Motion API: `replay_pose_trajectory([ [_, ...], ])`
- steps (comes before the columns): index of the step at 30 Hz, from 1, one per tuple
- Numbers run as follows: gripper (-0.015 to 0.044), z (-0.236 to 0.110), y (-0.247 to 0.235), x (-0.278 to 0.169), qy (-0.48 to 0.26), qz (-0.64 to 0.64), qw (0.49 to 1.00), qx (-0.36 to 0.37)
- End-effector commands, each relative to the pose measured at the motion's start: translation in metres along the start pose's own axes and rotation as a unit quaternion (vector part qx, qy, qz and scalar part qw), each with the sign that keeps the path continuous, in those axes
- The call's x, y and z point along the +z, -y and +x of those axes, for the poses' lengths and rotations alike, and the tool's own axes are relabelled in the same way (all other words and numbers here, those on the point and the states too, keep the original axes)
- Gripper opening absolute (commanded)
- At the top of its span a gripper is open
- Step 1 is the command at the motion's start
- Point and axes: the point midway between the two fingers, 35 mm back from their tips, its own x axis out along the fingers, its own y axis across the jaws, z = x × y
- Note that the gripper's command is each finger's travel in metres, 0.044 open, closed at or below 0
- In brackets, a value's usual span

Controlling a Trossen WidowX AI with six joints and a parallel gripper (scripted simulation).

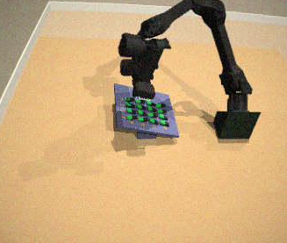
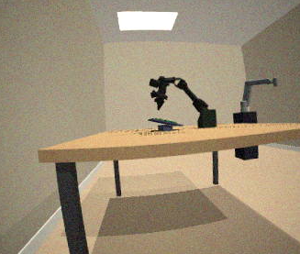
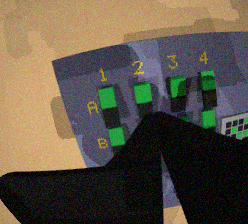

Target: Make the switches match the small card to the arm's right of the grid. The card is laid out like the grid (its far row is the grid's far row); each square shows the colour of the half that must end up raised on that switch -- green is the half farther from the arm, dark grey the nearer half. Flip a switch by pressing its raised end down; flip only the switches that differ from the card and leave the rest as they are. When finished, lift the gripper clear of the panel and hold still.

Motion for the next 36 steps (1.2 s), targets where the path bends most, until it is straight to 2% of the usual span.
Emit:
replay_pose_trajectory([
  [1, 0.0000, 0.021, 0.001, -0.001, -0.008, -0.006, 1.000, -0.001],
  [3, 0.0000, 0.032, 0.001, -0.001, -0.012, -0.006, 1.000, -0.002],
  [22, 0.0000, 0.055, 0.001, -0.001, -0.012, -0.006, 1.000, -0.002],
  [36, 0.0000, 0.056, 0.001, -0.001, -0.012, -0.006, 1.000, -0.002],
])
